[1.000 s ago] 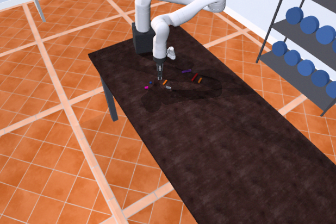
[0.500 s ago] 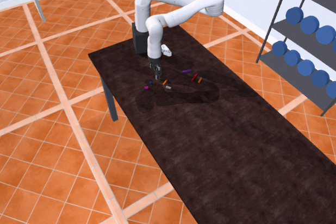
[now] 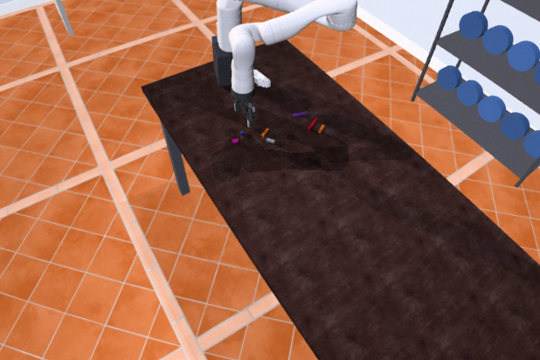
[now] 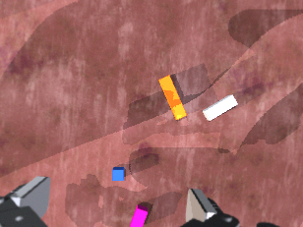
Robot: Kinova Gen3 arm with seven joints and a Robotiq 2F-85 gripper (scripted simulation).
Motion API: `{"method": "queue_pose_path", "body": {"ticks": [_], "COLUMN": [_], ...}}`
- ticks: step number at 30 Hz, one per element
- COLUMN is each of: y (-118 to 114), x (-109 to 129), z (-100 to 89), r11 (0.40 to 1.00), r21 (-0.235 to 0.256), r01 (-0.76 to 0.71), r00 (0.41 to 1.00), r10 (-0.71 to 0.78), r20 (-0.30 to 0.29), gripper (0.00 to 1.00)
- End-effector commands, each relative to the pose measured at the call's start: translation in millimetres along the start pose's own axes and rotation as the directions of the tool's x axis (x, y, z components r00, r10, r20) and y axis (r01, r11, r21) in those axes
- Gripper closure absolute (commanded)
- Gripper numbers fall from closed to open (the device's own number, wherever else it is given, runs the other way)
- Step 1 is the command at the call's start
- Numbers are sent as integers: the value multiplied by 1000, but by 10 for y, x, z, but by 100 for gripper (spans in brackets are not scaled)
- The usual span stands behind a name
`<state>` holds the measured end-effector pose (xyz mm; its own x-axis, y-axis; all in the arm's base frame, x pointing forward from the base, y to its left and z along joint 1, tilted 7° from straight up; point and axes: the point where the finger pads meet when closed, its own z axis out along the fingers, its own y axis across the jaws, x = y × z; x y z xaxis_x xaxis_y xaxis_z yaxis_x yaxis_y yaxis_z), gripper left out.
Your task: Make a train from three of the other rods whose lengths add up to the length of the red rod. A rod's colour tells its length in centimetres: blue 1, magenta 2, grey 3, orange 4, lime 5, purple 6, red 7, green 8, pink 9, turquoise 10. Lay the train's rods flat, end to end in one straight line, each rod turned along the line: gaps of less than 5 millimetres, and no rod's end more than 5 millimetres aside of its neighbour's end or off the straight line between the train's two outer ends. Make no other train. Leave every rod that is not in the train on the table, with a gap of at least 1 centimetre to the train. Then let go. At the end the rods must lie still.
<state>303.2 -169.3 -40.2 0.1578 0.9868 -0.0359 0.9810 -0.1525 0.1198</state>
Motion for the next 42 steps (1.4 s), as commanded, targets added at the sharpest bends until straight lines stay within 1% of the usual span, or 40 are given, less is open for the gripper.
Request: {"method": "queue_pose_path", "body": {"ticks": [1, 12, 22, 23, 42], "y": [-16, -28, -27, -27, -27], "x": [-43, -61, -59, -59, -59], "z": [-9, -11, -11, -11, -11], "r11": [1000, 998, 997, 997, 997], "r21": [-8, -9, -9, -9, -9], "r01": [22, 69, 78, 78, 78], "r00": [1000, 998, 997, 997, 997], "r10": [-22, -69, -78, -78, -78], "r20": [1, 1, 1, 1, 1], "gripper": [0, 0, 0, 76, 76]}}
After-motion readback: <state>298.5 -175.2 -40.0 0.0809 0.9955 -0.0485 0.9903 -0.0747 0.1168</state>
